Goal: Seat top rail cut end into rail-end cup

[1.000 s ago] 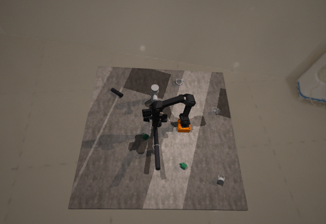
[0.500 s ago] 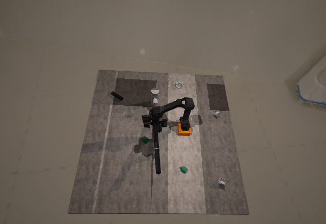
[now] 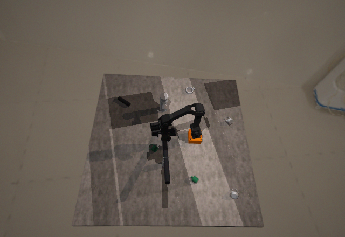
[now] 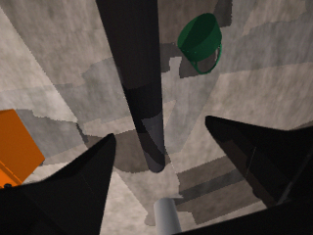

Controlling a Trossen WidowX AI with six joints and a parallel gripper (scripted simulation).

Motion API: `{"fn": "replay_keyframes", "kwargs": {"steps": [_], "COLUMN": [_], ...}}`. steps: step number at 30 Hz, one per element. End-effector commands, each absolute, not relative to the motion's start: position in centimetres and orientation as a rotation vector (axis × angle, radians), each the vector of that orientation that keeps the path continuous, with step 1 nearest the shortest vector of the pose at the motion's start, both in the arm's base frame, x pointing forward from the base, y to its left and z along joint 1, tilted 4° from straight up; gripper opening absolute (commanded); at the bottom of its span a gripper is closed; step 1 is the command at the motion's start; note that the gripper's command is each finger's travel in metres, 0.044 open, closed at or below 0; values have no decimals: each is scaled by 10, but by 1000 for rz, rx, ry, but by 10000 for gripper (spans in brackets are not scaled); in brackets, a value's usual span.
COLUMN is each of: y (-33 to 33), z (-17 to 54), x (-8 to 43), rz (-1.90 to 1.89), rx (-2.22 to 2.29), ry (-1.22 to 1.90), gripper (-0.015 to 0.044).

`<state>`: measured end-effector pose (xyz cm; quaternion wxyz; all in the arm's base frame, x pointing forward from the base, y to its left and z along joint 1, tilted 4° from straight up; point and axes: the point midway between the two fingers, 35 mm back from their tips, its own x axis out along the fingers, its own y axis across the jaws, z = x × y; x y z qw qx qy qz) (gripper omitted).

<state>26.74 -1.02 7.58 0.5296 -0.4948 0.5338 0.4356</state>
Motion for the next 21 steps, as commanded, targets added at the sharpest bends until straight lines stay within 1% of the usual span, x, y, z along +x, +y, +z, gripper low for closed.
{"fn": "replay_keyframes", "kwargs": {"steps": [1, 21], "y": [-10, -12], "z": [67, 35], "x": [267, 269], "rz": [1050, 1050], "rx": [-1179, -1179], "ry": [1274, 1275], "gripper": [440, 440]}}
